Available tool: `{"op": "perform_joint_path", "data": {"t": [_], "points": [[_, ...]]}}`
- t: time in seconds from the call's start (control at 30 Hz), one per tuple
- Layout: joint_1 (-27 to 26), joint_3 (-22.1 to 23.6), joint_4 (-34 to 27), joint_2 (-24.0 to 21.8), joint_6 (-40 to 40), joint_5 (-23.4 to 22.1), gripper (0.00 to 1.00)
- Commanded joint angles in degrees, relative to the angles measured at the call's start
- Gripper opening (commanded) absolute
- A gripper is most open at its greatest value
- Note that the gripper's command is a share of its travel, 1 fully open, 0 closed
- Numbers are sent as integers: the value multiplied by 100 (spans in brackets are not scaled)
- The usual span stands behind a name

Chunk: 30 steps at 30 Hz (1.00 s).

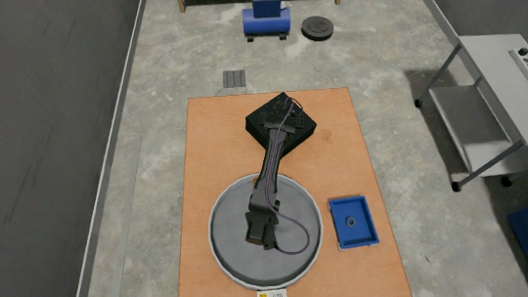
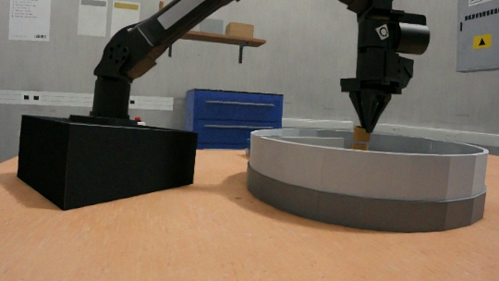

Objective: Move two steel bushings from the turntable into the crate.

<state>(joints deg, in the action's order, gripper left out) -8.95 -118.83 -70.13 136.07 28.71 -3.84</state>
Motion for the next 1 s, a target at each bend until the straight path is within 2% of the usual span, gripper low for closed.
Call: {"op": "perform_joint_path", "data": {"t": [0.0, 0.97], "points": [[79, 123, 70, -183, -40, 25, 0], [80, 130, 90, -185, -43, 25, 0]]}}
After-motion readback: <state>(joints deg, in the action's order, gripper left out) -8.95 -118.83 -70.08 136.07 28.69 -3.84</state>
